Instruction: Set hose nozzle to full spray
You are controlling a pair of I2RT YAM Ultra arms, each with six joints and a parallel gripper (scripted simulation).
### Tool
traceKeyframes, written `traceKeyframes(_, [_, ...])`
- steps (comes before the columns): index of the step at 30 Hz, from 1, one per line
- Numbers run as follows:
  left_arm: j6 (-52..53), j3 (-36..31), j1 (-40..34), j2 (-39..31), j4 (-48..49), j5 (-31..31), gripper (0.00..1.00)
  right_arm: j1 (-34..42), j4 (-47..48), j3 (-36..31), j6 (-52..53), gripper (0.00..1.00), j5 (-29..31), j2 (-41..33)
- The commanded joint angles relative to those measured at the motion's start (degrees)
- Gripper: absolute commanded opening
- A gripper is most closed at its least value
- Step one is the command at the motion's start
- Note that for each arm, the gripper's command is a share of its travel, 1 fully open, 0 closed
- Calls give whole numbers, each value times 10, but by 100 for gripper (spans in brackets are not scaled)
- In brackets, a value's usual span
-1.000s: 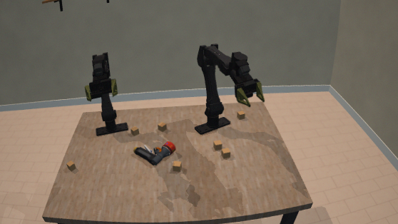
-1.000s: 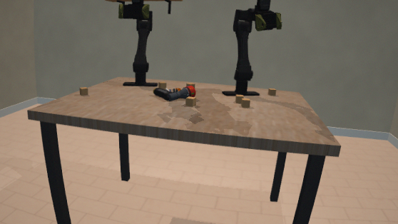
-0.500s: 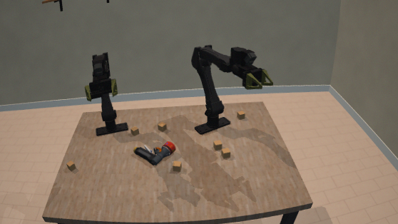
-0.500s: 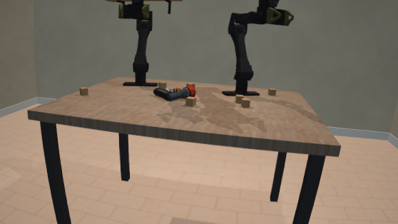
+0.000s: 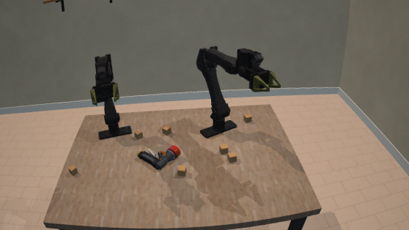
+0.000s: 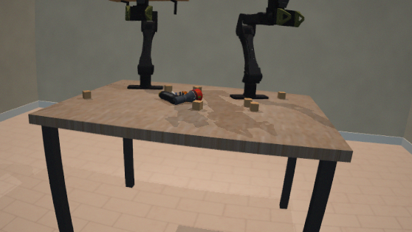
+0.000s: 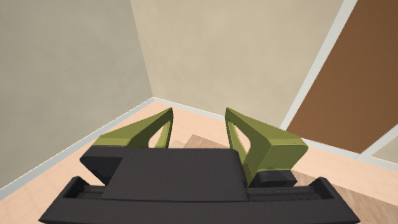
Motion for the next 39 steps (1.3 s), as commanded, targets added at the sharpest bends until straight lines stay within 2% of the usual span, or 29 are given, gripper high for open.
traceKeyframes(1, [3,19,0,-13,-8,3,63,6,-26,-2,-7,78,-7,11])
traceKeyframes(39, [2,19,0,-13,-8,3,63,114,-231,-92,-88,78,-89,125])
